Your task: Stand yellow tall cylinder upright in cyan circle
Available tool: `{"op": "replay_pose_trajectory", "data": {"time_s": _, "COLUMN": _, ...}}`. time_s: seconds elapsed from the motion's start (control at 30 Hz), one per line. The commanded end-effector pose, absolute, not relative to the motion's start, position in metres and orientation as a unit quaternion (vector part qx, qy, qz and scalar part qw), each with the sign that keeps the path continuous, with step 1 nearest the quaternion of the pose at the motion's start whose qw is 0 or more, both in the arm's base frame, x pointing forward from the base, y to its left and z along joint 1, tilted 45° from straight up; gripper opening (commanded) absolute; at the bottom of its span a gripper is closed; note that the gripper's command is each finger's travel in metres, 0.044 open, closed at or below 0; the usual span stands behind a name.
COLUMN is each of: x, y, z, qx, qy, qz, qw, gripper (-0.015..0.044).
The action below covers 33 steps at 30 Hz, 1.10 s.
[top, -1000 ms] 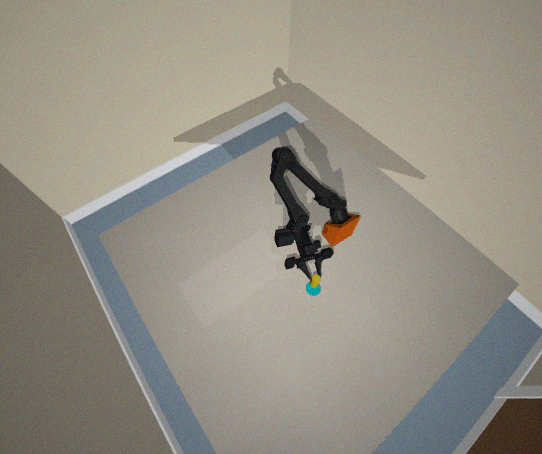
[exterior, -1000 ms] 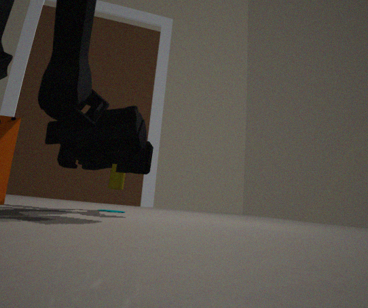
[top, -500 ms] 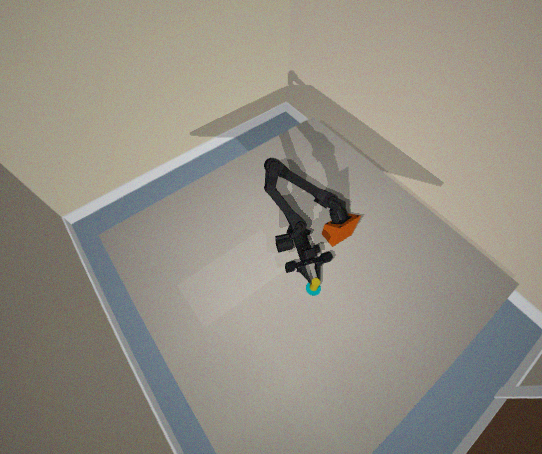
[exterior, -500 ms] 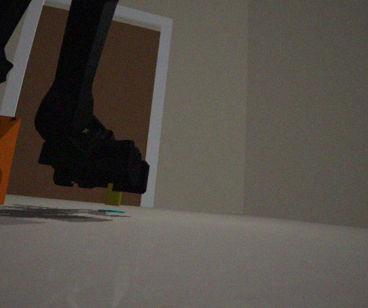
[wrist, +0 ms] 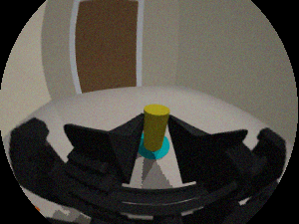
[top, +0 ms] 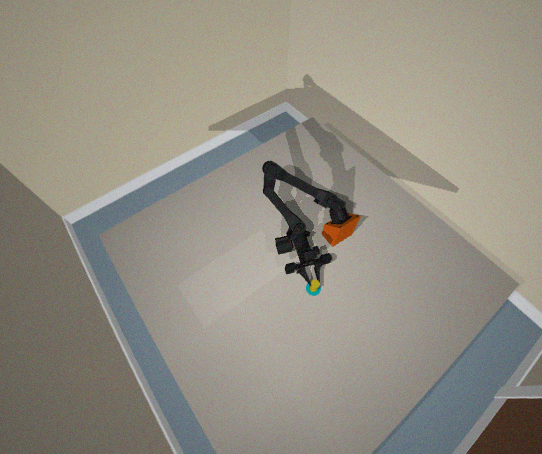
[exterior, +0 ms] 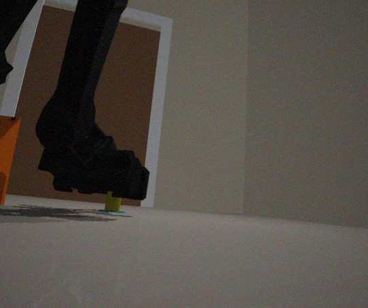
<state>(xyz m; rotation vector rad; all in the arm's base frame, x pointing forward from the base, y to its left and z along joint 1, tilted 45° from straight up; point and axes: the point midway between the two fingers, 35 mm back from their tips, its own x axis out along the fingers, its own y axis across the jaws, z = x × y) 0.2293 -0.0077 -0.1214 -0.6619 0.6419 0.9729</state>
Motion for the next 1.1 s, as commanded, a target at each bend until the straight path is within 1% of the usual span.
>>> {"op": "replay_pose_trajectory", "data": {"time_s": 0.0, "x": 0.229, "y": -0.007, "z": -0.121, "qx": -0.307, "qy": 0.294, "qz": 0.453, "qw": 0.783, "gripper": 0.021}}
{"op": "replay_pose_trajectory", "data": {"time_s": 0.23, "x": 0.229, "y": -0.007, "z": -0.121, "qx": -0.307, "qy": 0.294, "qz": 0.453, "qw": 0.783, "gripper": 0.0394}}
{"op": "replay_pose_trajectory", "data": {"time_s": 0.27, "x": 0.229, "y": -0.007, "z": -0.121, "qx": -0.307, "qy": 0.294, "qz": 0.453, "qw": 0.783, "gripper": 0.04}}
{"op": "replay_pose_trajectory", "data": {"time_s": 0.47, "x": 0.232, "y": -0.003, "z": -0.116, "qx": -0.309, "qy": 0.295, "qz": 0.453, "qw": 0.783, "gripper": 0.04}}
{"op": "replay_pose_trajectory", "data": {"time_s": 1.07, "x": 0.241, "y": 0.055, "z": -0.056, "qx": -0.31, "qy": 0.286, "qz": 0.454, "qw": 0.785, "gripper": 0.04}}
